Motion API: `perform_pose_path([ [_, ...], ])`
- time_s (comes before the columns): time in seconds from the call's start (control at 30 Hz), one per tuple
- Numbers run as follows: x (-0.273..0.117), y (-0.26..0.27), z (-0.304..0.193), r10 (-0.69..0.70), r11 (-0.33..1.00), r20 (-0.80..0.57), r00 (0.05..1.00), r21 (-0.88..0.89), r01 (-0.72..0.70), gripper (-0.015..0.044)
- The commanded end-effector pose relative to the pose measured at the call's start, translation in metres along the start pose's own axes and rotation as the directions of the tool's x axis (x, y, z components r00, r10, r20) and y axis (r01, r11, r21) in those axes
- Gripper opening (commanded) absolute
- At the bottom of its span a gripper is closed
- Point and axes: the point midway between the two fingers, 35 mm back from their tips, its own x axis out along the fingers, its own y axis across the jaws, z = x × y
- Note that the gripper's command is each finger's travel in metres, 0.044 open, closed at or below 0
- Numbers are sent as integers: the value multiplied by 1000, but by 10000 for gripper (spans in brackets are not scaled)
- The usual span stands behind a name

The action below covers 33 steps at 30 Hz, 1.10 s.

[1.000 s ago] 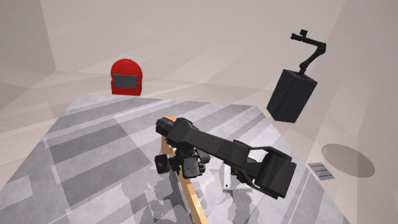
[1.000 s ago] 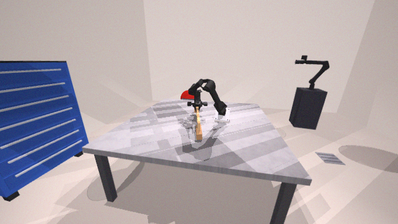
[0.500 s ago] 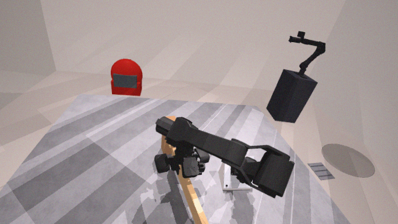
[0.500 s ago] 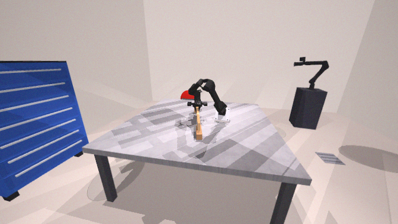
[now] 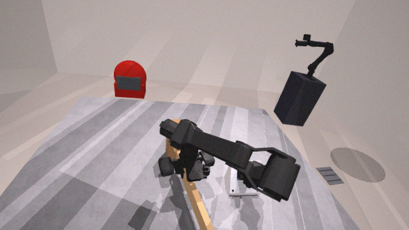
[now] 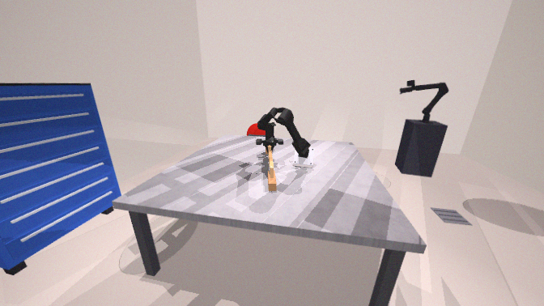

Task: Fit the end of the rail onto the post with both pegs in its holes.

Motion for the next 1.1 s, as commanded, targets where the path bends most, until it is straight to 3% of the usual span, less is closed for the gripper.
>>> perform_pose_path([
  [0.0, -3, -2, -4, -5, 1000, -6, 1000, -2, 5, 0],
  [1.07, -3, -2, -12, -5, 1000, -7, 1000, -3, 5, 0],
])
